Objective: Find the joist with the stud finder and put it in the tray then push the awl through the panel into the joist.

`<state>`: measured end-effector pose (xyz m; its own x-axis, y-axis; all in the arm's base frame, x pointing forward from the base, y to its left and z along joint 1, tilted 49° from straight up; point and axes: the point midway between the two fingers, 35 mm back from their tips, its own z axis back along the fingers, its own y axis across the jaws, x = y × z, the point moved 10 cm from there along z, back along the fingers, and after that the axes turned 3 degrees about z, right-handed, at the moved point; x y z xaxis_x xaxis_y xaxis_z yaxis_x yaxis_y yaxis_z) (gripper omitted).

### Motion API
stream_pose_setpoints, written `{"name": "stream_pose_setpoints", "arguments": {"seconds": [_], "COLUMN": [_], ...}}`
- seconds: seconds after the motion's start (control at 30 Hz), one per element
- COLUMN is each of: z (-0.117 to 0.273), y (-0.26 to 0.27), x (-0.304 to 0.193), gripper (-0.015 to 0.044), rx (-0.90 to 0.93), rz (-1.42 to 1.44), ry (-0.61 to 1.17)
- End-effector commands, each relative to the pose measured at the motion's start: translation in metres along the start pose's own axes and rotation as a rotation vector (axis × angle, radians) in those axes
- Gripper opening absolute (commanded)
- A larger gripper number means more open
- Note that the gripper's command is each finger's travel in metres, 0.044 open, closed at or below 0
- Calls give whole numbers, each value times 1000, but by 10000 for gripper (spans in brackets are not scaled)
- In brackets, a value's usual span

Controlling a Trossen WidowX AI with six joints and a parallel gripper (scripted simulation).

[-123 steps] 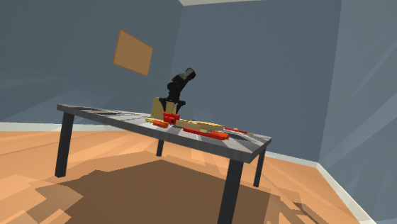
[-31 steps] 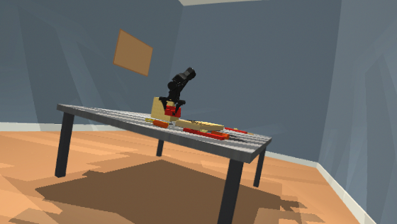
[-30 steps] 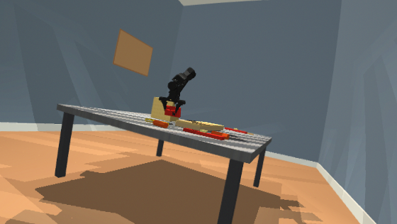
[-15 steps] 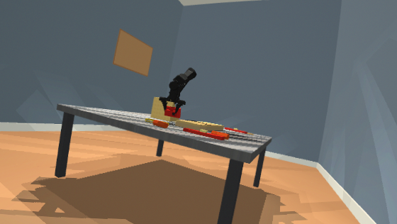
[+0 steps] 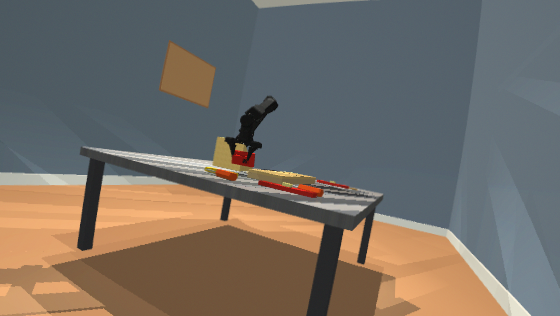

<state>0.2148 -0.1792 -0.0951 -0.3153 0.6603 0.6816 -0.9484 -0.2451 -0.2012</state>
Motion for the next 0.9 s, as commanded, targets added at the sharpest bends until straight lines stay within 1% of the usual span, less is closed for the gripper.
{"name": "stream_pose_setpoints", "arguments": {"seconds": [0.0, 0.87], "z": [2, 0], "y": [-1, -2], "x": [2, 17], "gripper": [0, 0], "rx": [5, 10], "rz": [1, 0], "ry": [27, 140]}}
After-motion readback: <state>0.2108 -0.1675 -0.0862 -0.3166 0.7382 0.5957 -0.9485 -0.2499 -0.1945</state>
